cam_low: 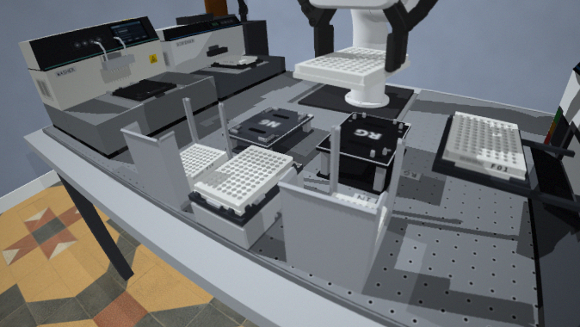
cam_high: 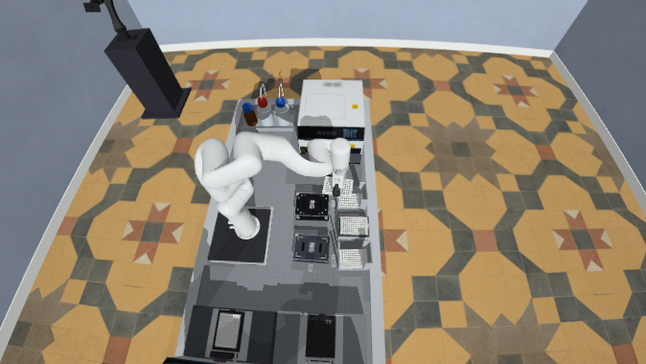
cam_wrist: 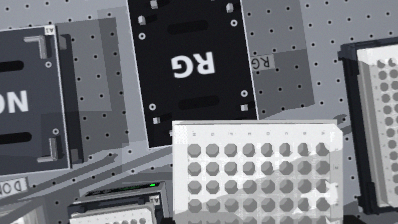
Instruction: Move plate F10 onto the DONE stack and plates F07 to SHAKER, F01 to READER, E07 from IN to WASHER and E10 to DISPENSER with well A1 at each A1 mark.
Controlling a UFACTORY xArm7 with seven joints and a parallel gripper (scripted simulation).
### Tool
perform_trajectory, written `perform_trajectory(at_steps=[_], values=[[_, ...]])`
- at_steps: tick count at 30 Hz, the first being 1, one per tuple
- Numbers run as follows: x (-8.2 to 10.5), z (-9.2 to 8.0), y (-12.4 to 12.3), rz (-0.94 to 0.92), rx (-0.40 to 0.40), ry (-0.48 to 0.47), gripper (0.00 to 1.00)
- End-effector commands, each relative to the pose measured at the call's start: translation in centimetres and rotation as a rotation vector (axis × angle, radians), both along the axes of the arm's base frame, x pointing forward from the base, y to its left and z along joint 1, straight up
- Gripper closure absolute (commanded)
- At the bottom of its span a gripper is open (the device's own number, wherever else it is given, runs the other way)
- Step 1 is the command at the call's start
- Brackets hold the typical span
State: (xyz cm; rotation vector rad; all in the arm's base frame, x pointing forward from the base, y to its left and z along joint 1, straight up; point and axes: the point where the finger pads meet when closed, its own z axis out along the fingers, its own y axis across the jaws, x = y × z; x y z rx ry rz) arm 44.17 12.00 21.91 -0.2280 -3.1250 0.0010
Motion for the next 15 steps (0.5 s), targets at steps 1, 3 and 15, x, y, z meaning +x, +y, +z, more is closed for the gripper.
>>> perform_trajectory(at_steps=[1, 3, 15], values=[[-1.0, 0.2, -0.4, -0.037, 0.003, -0.007, 1.0], [-1.6, 0.2, -0.6, -0.06, 0.003, -0.007, 1.0], [-4.3, 0.2, -2.0, -0.102, 0.003, -0.007, 1.0]])
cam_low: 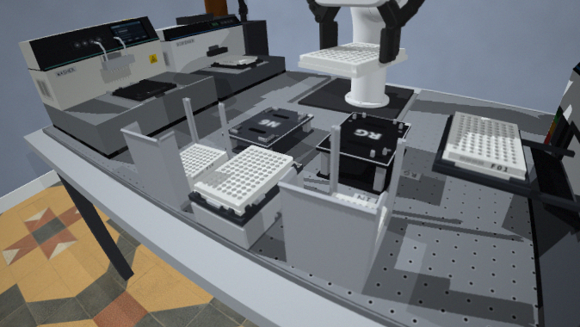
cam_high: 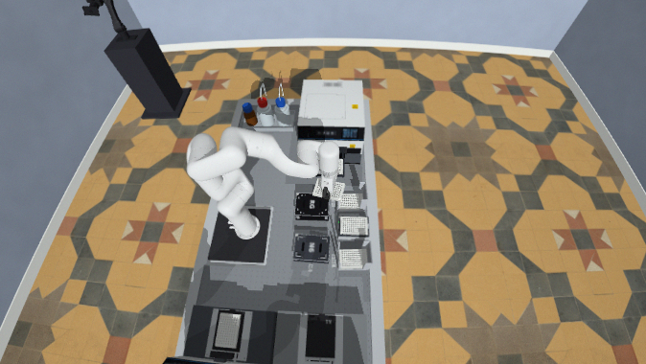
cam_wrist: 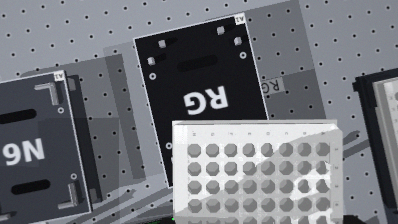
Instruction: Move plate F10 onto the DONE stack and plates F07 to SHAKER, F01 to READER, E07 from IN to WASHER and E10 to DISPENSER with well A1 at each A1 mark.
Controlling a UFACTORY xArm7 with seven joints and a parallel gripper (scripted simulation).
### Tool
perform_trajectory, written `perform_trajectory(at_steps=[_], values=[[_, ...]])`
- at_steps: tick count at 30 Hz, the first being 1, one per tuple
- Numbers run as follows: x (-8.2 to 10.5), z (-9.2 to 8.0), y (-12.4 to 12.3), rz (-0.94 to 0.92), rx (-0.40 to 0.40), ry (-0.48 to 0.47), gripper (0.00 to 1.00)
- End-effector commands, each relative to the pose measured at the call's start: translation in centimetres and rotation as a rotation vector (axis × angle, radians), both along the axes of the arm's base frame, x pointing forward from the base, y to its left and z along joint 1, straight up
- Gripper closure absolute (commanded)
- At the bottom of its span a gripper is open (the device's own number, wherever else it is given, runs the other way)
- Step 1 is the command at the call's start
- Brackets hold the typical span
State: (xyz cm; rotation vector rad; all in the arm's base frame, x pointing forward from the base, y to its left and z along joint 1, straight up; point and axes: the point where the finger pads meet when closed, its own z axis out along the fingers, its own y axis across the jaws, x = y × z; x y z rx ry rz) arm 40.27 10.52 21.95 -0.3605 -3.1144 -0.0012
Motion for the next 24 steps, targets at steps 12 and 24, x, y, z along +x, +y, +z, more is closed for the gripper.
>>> perform_trajectory(at_steps=[12, 24], values=[[-2.3, 0.2, -3.7, -0.13, 0.001, -0.005, 1.0], [-2.9, 0.2, -6.9, -0.2, 0.001, -0.005, 1.0]])
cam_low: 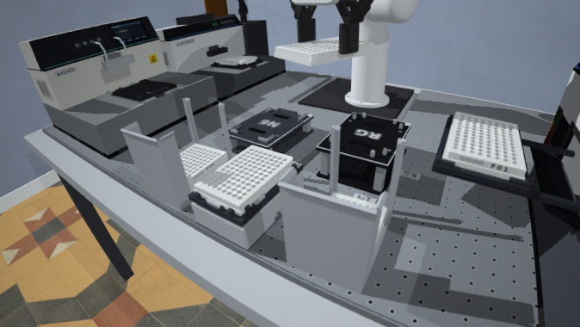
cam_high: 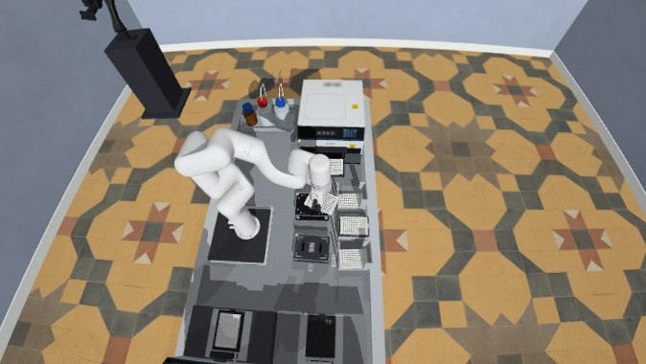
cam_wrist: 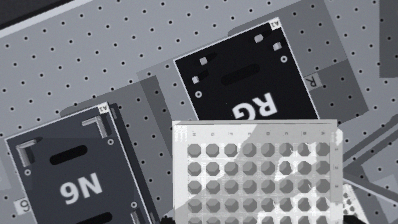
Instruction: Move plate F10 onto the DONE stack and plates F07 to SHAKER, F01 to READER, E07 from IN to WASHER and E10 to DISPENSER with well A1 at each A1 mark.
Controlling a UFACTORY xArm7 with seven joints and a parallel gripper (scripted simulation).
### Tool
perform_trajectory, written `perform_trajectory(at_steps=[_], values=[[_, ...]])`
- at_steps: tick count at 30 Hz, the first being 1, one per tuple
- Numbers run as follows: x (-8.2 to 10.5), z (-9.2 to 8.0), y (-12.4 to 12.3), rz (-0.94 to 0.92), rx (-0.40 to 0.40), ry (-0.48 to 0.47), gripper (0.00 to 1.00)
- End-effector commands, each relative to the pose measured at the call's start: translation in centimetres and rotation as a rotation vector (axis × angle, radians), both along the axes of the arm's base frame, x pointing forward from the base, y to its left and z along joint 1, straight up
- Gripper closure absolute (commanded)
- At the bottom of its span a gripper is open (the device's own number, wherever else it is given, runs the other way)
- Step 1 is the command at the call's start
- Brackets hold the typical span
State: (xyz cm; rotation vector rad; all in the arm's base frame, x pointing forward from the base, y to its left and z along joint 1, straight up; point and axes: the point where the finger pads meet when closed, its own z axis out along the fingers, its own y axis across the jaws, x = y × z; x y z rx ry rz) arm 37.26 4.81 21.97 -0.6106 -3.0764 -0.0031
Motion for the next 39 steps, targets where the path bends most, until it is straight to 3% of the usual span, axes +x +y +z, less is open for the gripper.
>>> perform_trajectory(at_steps=[1, 39], values=[[0.1, 0.1, -1.5, -0.05, 0.0, -0.004, 1.0], [0.2, 0.1, -12.2, -0.275, -0.002, -0.003, 1.0]])
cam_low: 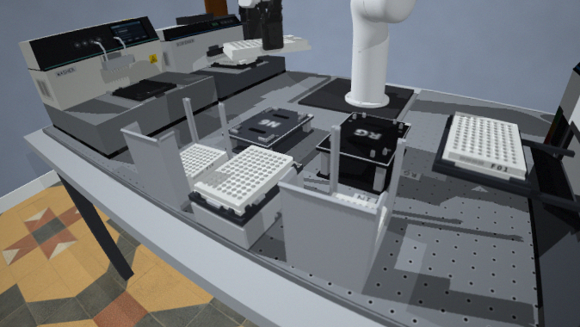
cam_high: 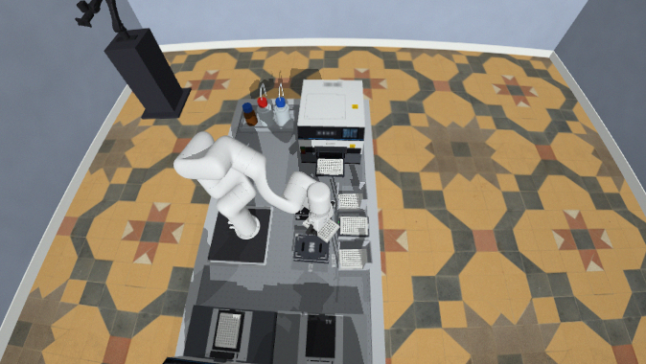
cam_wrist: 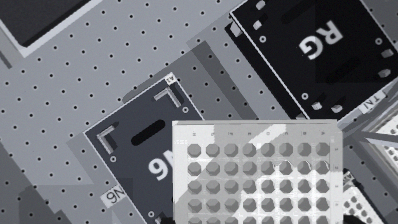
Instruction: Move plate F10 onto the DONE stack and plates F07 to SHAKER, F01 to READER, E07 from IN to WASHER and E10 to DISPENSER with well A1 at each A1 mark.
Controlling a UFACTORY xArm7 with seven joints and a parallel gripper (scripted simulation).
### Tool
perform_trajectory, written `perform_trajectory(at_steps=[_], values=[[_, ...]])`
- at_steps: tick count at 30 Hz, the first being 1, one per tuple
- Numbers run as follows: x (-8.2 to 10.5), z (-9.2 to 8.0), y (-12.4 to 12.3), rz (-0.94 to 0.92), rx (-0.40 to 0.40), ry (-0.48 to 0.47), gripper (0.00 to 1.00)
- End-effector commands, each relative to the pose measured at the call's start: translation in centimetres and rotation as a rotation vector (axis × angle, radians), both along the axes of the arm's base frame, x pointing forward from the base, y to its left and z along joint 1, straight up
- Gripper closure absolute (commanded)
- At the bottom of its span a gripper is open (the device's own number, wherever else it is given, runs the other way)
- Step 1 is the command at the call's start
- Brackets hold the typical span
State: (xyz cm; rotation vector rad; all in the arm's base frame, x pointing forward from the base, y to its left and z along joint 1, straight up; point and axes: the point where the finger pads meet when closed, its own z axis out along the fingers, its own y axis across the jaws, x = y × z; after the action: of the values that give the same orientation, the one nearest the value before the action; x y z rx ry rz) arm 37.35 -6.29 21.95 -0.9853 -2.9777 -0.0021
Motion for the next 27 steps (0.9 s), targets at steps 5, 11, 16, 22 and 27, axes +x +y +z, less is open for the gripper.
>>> perform_trajectory(at_steps=[5, 11, 16, 22, 27], values=[[0.2, 0.1, -2.4, -0.075, -0.001, -0.003, 1.0], [0.2, 0.1, -4.1, -0.129, -0.002, -0.003, 1.0], [0.2, 0.1, -5.8, -0.129, -0.002, -0.003, 1.0], [0.3, 0.1, -7.0, -0.164, -0.002, -0.003, 1.0], [0.3, 0.1, -8.3, -0.211, -0.002, -0.003, 1.0]])
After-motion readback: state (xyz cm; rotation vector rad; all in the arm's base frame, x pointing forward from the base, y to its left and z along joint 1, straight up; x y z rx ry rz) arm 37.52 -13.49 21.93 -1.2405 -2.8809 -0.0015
